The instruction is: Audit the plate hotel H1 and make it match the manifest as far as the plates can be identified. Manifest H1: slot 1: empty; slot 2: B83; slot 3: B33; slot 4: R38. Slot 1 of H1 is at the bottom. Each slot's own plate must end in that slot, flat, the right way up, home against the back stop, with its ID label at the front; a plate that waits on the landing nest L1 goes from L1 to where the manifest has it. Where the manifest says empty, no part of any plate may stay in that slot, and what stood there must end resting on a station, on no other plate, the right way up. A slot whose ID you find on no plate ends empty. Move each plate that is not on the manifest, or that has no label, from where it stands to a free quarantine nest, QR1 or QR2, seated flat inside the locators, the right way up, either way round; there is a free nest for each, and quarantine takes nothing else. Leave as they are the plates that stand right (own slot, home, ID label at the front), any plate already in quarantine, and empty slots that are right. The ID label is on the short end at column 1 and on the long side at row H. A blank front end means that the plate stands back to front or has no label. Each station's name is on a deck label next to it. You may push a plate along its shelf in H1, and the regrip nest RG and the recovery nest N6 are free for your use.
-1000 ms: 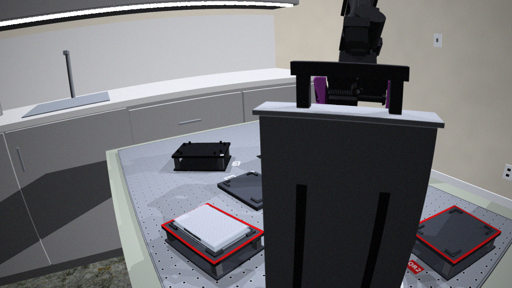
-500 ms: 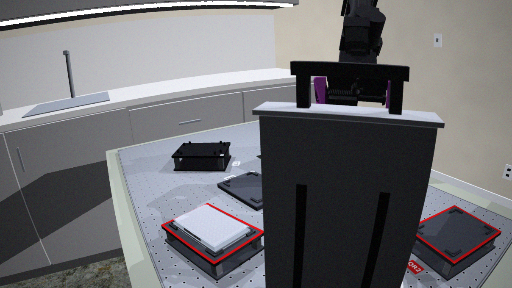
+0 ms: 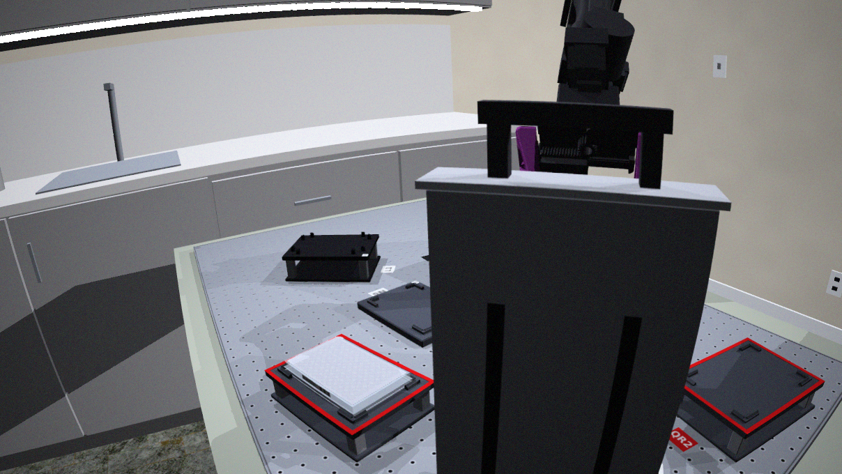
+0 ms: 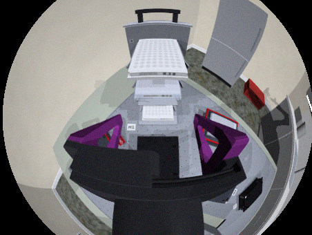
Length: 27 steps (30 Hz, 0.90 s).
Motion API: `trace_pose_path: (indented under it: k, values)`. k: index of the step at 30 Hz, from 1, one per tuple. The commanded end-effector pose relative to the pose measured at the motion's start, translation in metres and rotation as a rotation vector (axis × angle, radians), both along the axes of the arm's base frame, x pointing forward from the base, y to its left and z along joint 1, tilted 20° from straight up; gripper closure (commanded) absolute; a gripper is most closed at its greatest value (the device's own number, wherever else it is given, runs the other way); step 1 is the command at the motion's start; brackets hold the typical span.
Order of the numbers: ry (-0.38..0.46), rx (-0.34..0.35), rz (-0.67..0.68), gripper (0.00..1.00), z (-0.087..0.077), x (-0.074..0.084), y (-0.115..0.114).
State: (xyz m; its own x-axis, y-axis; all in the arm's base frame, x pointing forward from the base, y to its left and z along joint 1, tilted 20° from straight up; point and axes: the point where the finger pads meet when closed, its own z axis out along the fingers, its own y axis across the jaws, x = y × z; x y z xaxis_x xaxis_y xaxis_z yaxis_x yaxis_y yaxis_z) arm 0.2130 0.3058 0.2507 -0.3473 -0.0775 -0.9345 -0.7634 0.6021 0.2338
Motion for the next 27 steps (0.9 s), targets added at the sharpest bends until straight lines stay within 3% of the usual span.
trace_pose_path:
  k: [1,25,26,27]
  values:
    - [-0.018,0.026,-0.007,0.00,0.011,0.002,0.001]
    - [-0.018,0.026,-0.007,0.00,0.011,0.002,0.001]
    - [-0.031,0.053,-0.005,0.00,0.019,-0.003,-0.001]
    - [-0.020,0.037,-0.005,0.00,0.009,-0.005,-0.003]
